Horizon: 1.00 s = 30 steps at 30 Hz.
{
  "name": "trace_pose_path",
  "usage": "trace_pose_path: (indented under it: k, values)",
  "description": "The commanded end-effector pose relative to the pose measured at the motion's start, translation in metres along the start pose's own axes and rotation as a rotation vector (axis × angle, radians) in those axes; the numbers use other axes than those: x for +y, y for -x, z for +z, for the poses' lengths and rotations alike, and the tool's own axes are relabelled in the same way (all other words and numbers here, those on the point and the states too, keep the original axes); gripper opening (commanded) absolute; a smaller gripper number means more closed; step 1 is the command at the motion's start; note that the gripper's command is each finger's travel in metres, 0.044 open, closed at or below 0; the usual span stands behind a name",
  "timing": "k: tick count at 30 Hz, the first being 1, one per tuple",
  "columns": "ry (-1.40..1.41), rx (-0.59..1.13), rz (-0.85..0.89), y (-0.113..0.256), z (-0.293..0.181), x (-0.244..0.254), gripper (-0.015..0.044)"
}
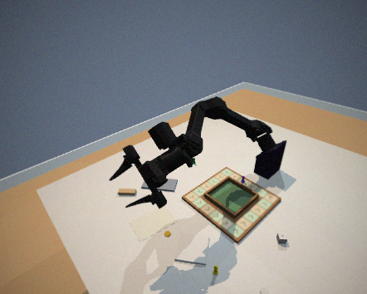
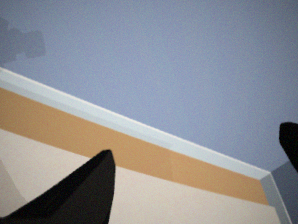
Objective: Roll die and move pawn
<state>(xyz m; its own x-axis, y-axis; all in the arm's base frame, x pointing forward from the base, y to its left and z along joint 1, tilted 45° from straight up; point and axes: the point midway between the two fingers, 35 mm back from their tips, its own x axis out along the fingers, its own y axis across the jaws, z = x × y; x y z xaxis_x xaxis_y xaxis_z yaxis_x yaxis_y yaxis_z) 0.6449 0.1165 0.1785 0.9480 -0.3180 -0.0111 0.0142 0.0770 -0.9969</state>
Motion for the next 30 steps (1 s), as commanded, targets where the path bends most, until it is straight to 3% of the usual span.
trace_pose_path:
  k: [1,5,17,24,30]
  values:
    - [-0.001,-0.002,0.007,0.001,0.001,0.003,0.0374]
    - [-0.021,-0.022,0.155,0.015,0.016,0.058,0.0275]
    - [-0.058,0.073,0.671,0.117,0.036,0.237,0.0275]
    - [-0.016,0.274,0.909,0.204,0.013,0.316,0.0275]
    - [0.072,0.514,1.014,0.280,-0.027,0.355,0.0275]
